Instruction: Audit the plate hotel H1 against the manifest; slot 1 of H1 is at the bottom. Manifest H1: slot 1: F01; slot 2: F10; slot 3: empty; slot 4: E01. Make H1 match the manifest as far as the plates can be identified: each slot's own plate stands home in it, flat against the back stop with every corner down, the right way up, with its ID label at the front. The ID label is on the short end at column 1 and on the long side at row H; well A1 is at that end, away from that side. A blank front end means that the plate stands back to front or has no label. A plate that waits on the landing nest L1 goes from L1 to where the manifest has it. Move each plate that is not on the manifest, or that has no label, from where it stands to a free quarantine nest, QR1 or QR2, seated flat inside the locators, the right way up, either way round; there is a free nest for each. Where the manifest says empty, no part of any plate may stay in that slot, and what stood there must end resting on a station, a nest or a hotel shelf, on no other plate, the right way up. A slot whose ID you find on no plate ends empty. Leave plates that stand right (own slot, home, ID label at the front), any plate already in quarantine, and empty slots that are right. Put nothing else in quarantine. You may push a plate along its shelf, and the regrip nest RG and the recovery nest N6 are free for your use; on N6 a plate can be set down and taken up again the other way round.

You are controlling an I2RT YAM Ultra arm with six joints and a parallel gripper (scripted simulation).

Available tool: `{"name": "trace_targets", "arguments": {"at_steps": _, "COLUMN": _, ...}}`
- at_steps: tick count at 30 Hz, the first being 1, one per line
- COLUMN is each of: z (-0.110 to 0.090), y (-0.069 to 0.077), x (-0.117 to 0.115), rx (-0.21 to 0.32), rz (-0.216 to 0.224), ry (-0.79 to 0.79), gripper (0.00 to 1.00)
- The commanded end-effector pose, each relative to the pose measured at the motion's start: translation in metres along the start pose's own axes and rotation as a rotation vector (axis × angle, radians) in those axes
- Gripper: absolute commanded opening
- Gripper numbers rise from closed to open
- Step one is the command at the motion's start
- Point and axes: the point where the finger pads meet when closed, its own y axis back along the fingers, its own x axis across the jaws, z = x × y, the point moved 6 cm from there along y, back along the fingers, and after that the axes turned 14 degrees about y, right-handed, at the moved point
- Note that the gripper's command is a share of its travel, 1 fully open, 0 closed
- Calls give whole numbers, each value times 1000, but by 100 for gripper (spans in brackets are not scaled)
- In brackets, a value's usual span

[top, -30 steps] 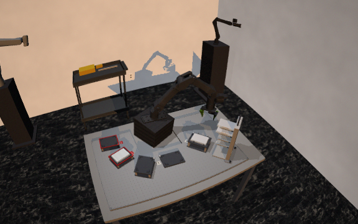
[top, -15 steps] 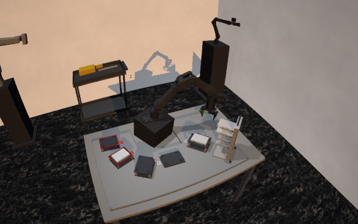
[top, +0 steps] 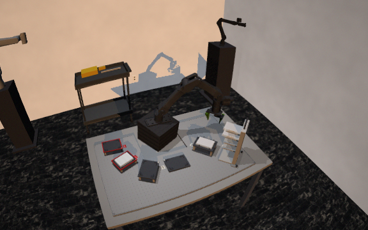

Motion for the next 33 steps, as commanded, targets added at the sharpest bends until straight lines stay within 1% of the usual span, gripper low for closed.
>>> {"name": "trace_targets", "arguments": {"at_steps": 1, "z": 1, "y": 6, "x": -3, "rx": -11, "rz": -23, "ry": 0, "gripper": 100}}
{"name": "trace_targets", "arguments": {"at_steps": 4, "z": 1, "y": 6, "x": -3, "rx": -11, "rz": -23, "ry": 0, "gripper": 100}}
{"name": "trace_targets", "arguments": {"at_steps": 17, "z": 1, "y": -15, "x": -4, "rx": -11, "rz": -23, "ry": 0, "gripper": 100}}
{"name": "trace_targets", "arguments": {"at_steps": 19, "z": 1, "y": -15, "x": -4, "rx": -11, "rz": -23, "ry": 0, "gripper": 100}}
{"name": "trace_targets", "arguments": {"at_steps": 33, "z": 2, "y": -39, "x": -4, "rx": -11, "rz": -23, "ry": 0, "gripper": 100}}
